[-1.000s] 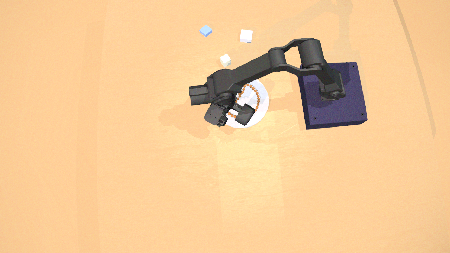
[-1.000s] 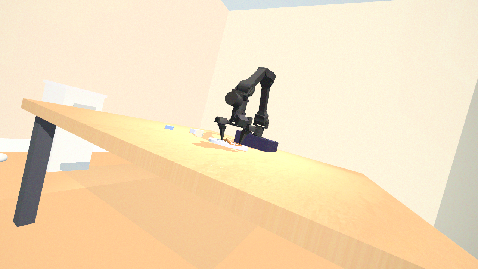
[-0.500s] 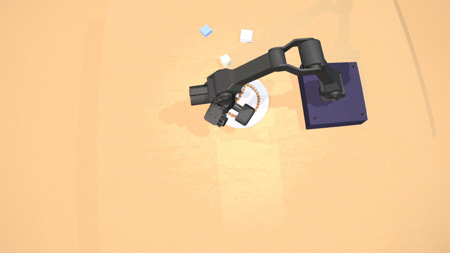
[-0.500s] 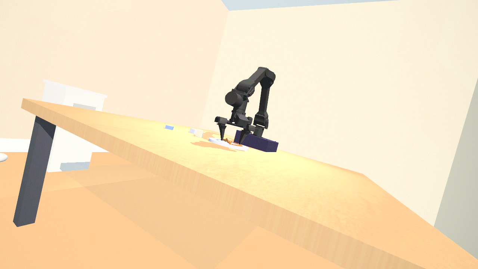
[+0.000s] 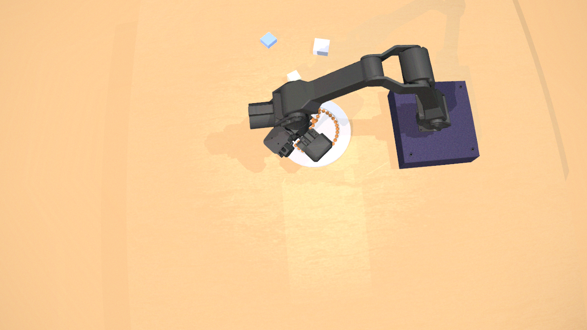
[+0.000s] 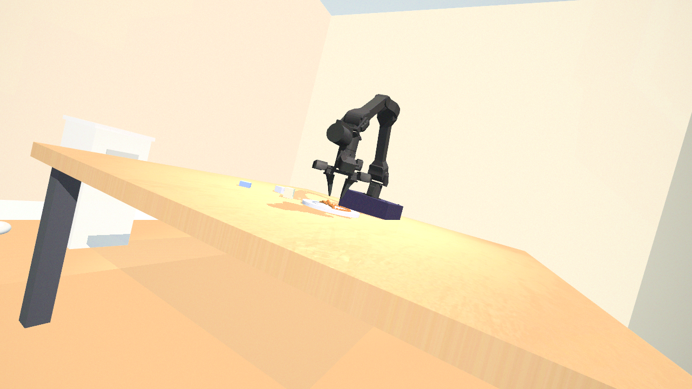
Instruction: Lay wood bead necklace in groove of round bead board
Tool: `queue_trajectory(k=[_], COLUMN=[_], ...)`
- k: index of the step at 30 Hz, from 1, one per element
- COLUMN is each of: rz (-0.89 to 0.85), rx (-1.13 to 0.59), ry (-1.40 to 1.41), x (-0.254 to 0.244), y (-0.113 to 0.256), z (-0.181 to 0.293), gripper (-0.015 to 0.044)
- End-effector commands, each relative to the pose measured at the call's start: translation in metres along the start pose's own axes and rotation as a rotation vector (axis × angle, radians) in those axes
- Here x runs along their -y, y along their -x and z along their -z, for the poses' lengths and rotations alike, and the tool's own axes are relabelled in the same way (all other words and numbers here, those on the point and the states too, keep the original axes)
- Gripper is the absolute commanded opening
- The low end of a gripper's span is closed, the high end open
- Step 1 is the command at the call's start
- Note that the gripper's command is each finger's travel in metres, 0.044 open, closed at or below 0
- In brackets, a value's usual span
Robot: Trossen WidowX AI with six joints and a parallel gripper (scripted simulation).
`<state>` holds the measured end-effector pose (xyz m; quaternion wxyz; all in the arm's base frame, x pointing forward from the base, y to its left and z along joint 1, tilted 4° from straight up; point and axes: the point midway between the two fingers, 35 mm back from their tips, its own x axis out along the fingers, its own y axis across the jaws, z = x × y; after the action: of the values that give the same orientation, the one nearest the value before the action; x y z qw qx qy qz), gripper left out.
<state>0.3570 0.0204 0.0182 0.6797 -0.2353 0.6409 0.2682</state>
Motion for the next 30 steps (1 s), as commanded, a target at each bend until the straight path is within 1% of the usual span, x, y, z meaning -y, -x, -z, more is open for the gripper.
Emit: queue_trajectory(k=[1,24,28,30], rz=[0.000,-0.006,-0.006,-0.004], rx=[0.000,-0.003,-0.003,-0.005], ry=[0.000,-0.009,-0.009,-0.005], x=[0.000,-0.002,-0.002,-0.001], y=[0.000,-0.032,-0.033,-0.031], z=[0.000,0.002,0.002,0.001], gripper=[0.0120,0.0120,0.0120,0.0067])
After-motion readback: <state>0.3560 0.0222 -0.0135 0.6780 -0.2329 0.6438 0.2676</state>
